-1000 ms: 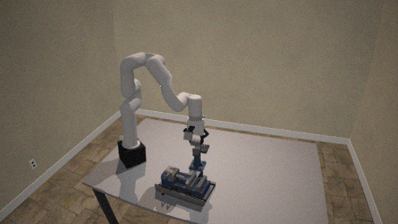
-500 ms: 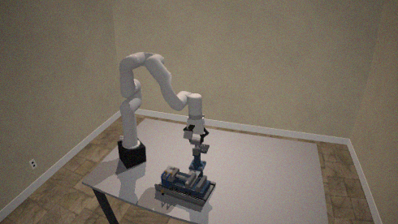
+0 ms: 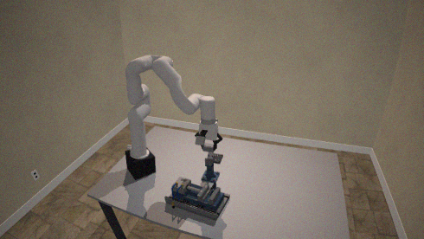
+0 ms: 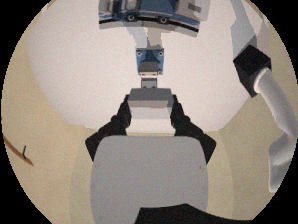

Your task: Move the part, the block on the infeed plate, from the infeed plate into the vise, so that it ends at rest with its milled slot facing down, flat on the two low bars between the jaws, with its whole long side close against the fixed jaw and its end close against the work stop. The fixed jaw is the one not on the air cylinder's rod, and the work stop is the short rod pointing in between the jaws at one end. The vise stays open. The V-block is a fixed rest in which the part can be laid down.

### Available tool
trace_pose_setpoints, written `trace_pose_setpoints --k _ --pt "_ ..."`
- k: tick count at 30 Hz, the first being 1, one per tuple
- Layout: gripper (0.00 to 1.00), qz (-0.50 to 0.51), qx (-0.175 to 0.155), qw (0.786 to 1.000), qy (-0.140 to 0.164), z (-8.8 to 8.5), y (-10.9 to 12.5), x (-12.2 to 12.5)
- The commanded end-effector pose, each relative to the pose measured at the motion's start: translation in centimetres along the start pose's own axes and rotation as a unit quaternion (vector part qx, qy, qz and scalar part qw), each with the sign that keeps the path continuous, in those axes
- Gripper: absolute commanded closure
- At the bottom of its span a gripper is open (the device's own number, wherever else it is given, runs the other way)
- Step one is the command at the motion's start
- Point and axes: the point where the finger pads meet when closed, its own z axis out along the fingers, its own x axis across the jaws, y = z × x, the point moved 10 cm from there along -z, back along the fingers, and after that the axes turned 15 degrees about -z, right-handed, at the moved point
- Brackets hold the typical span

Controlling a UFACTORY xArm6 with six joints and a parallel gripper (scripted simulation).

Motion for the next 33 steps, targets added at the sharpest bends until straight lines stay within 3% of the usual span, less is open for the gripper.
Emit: trace_pose_setpoints --k 1,14,33 --pt "1.0 0.0 0.0 1.0 -0.002 -0.6 0.0 -0.1" --pt "1.0 0.0 0.0 1.0 -0.002 -2.1 0.0 -0.1" --pt "1.0 0.0 0.0 1.0 -0.002 -2.5 0.0 -0.1"
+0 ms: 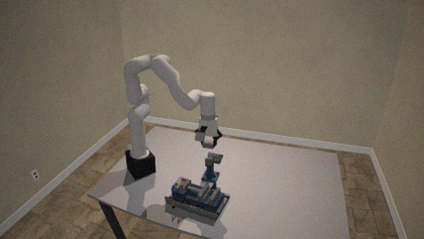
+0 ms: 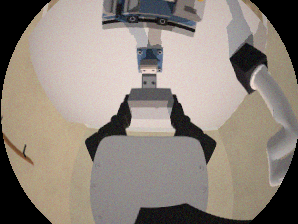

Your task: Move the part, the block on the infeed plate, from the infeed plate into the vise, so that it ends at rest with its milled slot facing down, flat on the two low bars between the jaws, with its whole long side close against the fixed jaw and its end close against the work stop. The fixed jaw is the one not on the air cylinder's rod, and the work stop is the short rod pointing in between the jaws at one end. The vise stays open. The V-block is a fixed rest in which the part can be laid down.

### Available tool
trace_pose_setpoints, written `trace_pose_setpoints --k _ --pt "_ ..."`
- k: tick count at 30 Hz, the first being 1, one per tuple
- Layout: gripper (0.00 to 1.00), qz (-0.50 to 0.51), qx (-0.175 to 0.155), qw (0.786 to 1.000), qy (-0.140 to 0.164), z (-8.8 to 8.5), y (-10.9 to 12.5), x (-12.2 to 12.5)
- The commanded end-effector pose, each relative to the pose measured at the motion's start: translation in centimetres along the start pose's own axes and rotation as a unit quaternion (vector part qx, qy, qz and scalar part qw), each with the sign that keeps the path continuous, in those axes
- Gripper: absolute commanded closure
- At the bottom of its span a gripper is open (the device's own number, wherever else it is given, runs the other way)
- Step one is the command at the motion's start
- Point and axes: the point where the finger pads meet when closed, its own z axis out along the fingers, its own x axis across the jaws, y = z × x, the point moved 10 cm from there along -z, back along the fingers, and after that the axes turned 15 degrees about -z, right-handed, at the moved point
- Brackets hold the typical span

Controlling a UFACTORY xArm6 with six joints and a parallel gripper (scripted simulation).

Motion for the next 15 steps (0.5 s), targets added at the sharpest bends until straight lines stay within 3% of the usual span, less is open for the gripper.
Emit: trace_pose_setpoints --k 1,15 --pt "1.0 0.0 0.0 1.0 -0.002 -0.17 -0.01 -0.1" --pt "1.0 -0.008 0.001 1.0 -0.002 -0.18 -0.25 -0.17"
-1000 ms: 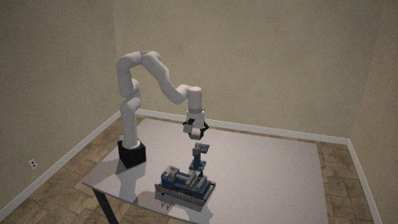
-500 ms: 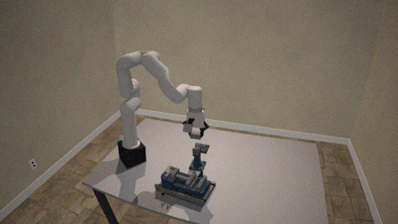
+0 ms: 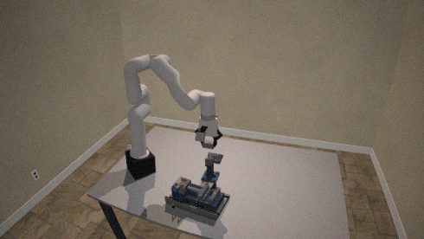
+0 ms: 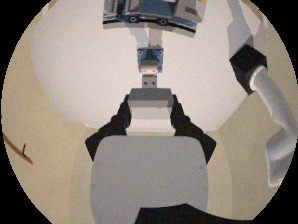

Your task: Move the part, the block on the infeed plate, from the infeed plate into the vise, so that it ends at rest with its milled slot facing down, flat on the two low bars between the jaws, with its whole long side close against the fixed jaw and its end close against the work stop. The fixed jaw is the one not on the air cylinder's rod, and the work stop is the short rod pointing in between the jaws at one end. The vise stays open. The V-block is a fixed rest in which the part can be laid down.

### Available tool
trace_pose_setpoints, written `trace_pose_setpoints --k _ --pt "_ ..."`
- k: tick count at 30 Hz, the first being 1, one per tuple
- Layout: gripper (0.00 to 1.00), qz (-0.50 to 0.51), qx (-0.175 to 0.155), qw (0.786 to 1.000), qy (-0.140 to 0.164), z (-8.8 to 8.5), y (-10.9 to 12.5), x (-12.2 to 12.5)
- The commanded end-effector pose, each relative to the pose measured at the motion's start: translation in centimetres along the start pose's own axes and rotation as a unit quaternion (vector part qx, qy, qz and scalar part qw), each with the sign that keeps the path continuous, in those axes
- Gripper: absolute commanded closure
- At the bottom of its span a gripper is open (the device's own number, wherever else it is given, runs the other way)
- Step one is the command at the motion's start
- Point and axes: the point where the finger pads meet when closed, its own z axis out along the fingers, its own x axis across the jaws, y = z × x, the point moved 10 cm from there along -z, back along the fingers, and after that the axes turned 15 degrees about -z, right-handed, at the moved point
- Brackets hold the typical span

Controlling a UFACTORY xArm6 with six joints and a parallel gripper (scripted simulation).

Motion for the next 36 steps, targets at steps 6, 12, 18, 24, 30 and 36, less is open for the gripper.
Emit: trace_pose_setpoints --k 6,12,18,24,30,36 --pt "1.0 -0.01 0.001 1.0 -0.002 -0.2 -0.3 -0.2" --pt "1.0 -0.024 0.001 1.0 -0.002 -0.2 -0.7 -0.3" --pt "1.0 -0.04 0.001 0.999 -0.002 -0.2 -1.2 -0.4" --pt "1.0 -0.061 0.001 0.998 -0.002 -0.2 -1.9 -0.6" --pt "1.0 -0.091 0.001 0.996 -0.001 -0.3 -2.9 -0.8" --pt "1.0 -0.114 0.001 0.993 -0.001 -0.3 -3.6 -1.0"
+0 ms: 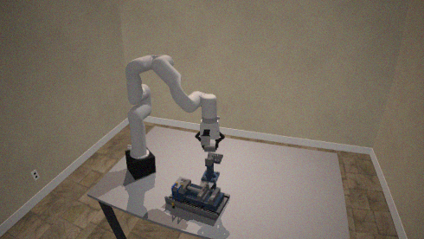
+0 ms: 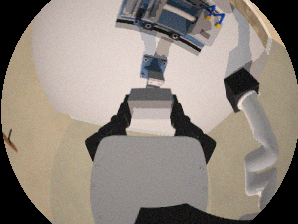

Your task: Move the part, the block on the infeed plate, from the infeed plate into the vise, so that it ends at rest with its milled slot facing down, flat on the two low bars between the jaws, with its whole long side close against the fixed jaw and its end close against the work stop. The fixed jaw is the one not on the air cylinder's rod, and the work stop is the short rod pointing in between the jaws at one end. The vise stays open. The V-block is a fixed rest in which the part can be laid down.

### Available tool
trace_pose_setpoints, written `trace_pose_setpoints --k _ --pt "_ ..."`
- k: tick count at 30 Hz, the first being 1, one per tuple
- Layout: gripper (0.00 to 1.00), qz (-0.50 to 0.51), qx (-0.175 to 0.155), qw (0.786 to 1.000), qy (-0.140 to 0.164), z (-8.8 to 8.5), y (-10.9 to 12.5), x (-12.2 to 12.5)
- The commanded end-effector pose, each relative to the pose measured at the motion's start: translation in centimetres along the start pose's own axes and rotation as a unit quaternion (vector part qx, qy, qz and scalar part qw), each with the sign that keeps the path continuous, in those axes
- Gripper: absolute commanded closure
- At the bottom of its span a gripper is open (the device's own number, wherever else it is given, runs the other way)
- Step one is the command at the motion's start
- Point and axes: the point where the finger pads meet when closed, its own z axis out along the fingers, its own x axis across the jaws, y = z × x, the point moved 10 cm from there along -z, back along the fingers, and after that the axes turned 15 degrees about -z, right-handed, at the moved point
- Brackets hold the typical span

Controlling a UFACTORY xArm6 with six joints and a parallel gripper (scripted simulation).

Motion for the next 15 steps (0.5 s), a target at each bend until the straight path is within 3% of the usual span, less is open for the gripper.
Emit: trace_pose_setpoints --k 1,15 --pt "1.0 -0.017 0.0 1.0 -0.002 -0.2 -0.6 -0.1" --pt "1.0 -0.118 0.0 0.993 -0.002 -0.2 -3.9 0.1"
